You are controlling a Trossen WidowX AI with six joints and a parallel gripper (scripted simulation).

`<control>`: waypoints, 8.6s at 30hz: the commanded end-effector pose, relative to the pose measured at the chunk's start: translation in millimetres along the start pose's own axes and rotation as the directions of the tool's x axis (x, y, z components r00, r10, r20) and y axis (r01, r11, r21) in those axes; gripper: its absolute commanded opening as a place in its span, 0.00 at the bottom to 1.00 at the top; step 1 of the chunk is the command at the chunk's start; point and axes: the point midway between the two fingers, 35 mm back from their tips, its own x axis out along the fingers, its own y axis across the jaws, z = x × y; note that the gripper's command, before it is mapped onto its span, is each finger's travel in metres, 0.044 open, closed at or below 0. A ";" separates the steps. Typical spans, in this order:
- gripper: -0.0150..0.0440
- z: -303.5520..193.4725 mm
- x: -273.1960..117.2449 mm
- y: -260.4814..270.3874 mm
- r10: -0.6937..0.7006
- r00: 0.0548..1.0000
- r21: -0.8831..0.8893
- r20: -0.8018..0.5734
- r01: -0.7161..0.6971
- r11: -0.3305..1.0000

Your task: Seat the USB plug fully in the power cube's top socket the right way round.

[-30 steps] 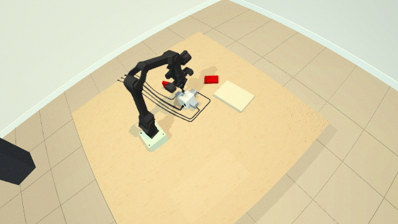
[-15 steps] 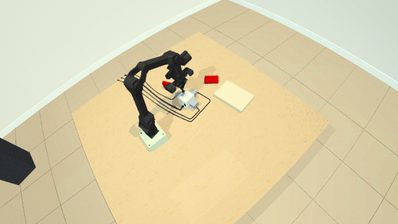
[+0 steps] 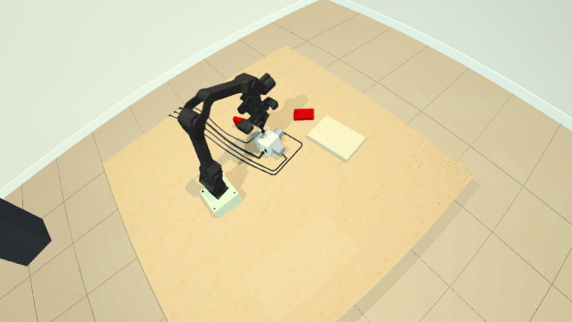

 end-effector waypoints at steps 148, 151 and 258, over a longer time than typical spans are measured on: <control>0.25 4.0 18.5 0.1 -0.002 0.998 -0.005 0.071 0.003 1.000; 0.25 4.0 18.8 0.1 -0.002 0.998 -0.005 0.071 0.003 1.000; 0.25 3.7 30.5 0.0 -0.002 0.998 -0.005 0.071 0.003 1.000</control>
